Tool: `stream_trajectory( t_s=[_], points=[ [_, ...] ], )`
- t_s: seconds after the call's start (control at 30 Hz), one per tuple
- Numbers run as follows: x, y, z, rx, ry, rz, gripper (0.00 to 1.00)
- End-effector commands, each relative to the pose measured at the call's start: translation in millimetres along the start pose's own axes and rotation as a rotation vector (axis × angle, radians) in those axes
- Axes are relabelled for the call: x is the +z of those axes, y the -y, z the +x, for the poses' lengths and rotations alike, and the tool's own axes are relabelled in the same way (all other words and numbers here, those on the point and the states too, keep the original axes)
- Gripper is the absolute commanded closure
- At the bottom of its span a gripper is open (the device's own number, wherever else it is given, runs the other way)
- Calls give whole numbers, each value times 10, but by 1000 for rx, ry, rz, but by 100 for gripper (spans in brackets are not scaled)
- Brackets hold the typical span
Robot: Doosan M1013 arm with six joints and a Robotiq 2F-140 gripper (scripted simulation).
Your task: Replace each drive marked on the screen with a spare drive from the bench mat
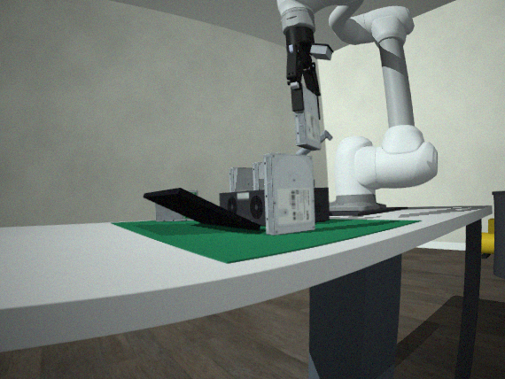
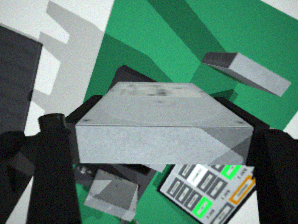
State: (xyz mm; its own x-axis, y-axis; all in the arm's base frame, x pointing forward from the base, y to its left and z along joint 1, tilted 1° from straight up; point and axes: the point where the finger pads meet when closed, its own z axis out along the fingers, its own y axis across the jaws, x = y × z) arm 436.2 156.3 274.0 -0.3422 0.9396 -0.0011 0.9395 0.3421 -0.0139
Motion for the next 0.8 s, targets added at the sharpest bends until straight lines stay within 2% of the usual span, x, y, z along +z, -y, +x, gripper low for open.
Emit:
stream_trajectory(
  t_s=[0.0,0.1,0.6,0.77],
  points=[
    [-5,12,-188,44,-1,-1,90],
    [-5,18,-238,56,-1,-1,90],
    [-4,167,-952,229,-1,-1,90],
    [-3,206,-1077,260,-1,-1,90]
  ],
)
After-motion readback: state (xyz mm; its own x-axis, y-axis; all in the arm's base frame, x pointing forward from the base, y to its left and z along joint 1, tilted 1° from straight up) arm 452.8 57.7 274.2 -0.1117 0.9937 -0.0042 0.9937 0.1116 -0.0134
